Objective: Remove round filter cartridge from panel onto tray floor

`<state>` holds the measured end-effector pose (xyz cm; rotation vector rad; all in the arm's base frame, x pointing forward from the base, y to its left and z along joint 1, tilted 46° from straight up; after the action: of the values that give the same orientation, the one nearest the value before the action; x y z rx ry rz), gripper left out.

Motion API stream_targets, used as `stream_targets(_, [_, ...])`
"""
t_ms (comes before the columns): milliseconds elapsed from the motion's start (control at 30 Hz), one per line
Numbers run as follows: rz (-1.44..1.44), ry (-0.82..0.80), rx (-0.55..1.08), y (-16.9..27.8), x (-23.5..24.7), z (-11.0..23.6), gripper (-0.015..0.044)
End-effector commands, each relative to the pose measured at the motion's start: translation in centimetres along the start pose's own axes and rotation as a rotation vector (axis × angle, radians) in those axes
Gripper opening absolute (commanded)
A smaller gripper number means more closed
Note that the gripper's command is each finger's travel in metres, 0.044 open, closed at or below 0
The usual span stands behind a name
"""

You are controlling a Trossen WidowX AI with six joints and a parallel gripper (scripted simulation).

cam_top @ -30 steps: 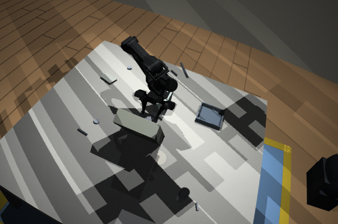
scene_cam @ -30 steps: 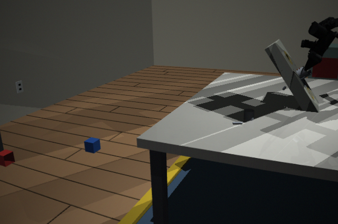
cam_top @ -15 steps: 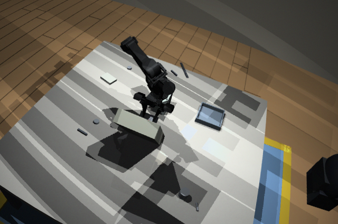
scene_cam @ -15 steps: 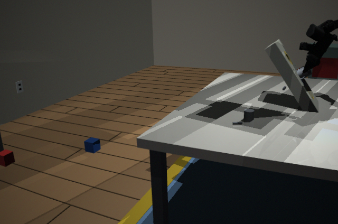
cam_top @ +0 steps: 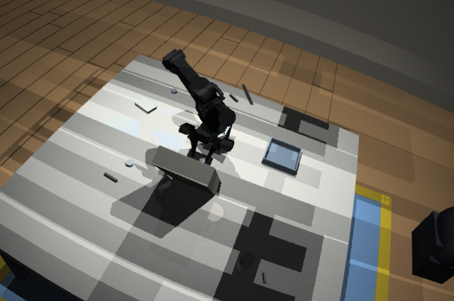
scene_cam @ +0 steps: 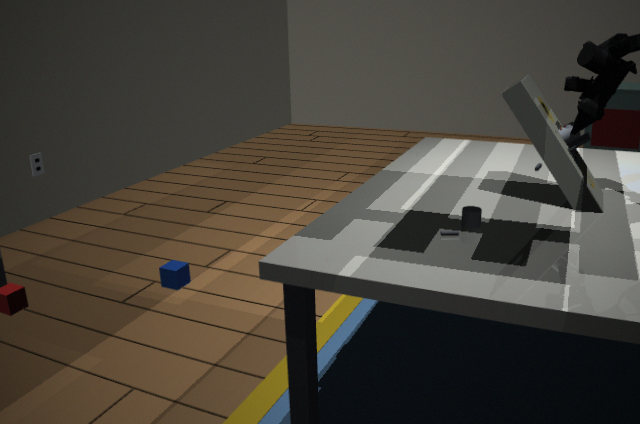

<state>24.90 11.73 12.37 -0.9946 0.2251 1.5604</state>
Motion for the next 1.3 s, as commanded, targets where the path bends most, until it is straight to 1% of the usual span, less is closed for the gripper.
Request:
stream_targets(0, [-0.006, 0.0, -0.007, -1.1, 0.0, 0.5, 0.0])
stream_targets(100, [-0.006, -0.003, -0.006, -1.3, 0.1, 1.2, 0.0])
stream_targets(667, [-0.003, -0.002, -0.003, -1.6, 0.2, 9.6, 0.0])
stream_targets(767, [-0.004, -0.003, -0.003, -1.7, 1.0, 9.6, 0.0])
stream_targets(1267, [-0.008, -0.007, -0.005, -1.4, 8.9, 8.6, 0.0])
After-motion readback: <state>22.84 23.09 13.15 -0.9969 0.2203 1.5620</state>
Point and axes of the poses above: the point midway between the two fingers, 35 mm back from their tips, its own z axis back along the fingers, its own x axis across the jaws, y = z × x, the point moved 6 cm from there along z, back along the fingers, and after that the axes turned 2 degrees about -z, right-handed, at the moved point
